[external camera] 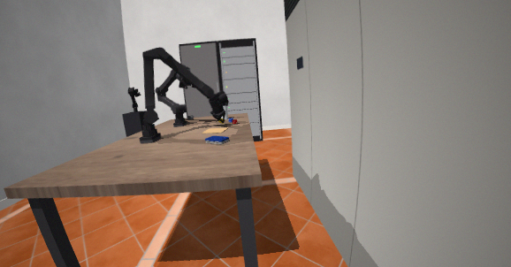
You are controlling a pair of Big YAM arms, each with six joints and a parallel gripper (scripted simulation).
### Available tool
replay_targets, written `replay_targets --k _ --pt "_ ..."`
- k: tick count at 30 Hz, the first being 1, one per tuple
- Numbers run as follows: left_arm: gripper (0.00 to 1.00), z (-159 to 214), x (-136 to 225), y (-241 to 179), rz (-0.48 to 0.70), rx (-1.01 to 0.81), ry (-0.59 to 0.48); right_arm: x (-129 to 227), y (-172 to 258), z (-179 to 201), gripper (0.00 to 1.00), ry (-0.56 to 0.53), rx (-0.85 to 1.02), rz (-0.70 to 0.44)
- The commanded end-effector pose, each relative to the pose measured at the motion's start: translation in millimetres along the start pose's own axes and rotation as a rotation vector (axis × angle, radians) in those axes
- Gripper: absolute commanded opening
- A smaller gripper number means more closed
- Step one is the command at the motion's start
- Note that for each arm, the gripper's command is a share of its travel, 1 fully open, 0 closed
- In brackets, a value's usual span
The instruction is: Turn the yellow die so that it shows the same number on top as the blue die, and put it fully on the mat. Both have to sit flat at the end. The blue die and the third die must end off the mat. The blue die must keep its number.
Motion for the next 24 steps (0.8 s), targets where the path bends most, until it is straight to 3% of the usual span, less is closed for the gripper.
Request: replay_targets --k 1,5,8,10,15,18,24 --pt "1.0 -16 -31 -11 0.048 -0.058 -0.085 23 -30 -1 0.25 -0.232 0.124 0.034" --pt "1.0 -14 -51 -16 0.076 -0.073 -0.131 42 -52 21 0.25 -0.383 0.178 0.08" --pt "1.0 -13 -54 -18 0.084 -0.076 -0.142 39 -58 32 0.25 -0.396 0.181 0.086" --pt "1.0 -11 -62 -24 0.108 -0.088 -0.155 59 -65 44 0.25 -0.484 0.217 0.129" --pt "1.0 -23 -57 -22 0.108 -0.069 -0.193 77 -74 70 0.25 -0.58 0.26 0.192" --pt "1.0 -23 -56 -22 0.109 -0.068 -0.198 85 -75 88 0.25 -0.619 0.251 0.213" --pt "1.0 -23 -56 -22 0.109 -0.068 -0.198 78 -69 116 0.25 -0.582 0.138 0.152"
Point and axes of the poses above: on each arm, the point where the finger pads meet when closed, its own x axis back along the fingers, its own y axis across the jaws, z = x × y, the point moved 5 cm from there along x, back along the fingers, and after that the axes turned 1 degree about -x, right-handed, at the moved point
